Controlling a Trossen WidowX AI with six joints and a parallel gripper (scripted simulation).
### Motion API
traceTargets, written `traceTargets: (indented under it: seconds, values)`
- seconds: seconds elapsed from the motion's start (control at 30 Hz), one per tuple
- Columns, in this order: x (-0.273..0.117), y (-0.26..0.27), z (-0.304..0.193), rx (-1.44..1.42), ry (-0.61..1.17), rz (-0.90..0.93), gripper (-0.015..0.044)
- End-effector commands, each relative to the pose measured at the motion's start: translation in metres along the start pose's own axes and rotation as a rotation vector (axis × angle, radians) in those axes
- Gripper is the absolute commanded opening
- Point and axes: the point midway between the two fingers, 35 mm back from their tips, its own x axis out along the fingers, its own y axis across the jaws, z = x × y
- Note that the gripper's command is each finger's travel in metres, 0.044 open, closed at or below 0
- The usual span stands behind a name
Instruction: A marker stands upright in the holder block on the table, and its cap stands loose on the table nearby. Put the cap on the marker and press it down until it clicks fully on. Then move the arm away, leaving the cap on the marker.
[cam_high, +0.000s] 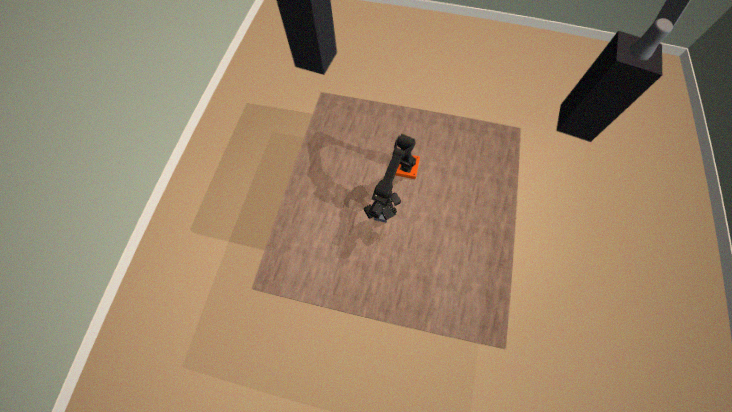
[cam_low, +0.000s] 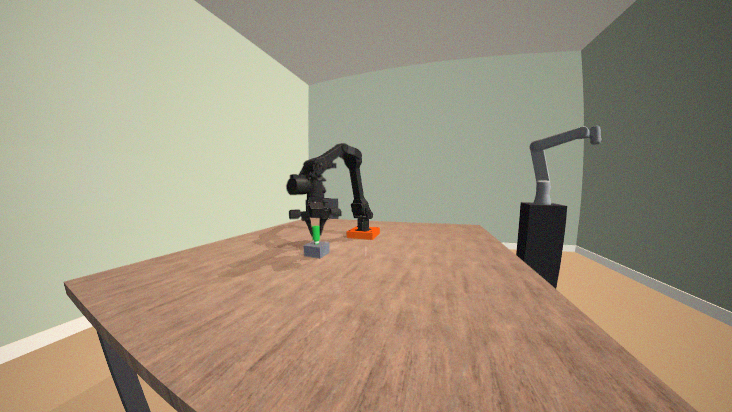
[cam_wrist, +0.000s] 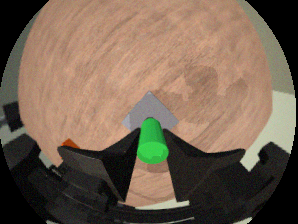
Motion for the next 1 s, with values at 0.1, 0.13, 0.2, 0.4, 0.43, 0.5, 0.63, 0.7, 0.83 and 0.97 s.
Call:
traceTargets:
  seconds: [0.1, 0.13, 0.2, 0.4, 0.43, 0.5, 0.63, 0.7, 0.83, 0.97]
  values:
    - [0.0015, 0.0006, -0.0009, -0.003, 0.005, 0.002, 0.0000]
    - [0.0015, 0.0006, -0.0009, -0.003, 0.005, 0.002, 0.0000]
    - [0.0015, 0.0006, -0.0009, -0.003, 0.005, 0.002, 0.0000]
    - [0.0005, 0.0002, -0.0004, -0.005, 0.002, 0.001, 0.0079]
    - [0.0005, 0.0002, -0.0004, -0.005, 0.002, 0.001, 0.0105]
    - [0.0005, 0.0002, -0.0004, -0.005, 0.002, 0.001, 0.0157]
    - [0.0005, 0.0002, -0.0004, -0.005, 0.002, 0.001, 0.0263]
    - [0.0005, 0.0002, -0.0004, -0.005, 0.002, 0.001, 0.0315]
    - [0.0005, 0.0002, -0.0004, -0.005, 0.002, 0.001, 0.0420]
    - [-0.0073, -0.0006, 0.0002, -0.005, 0.002, 0.001, 0.0440]
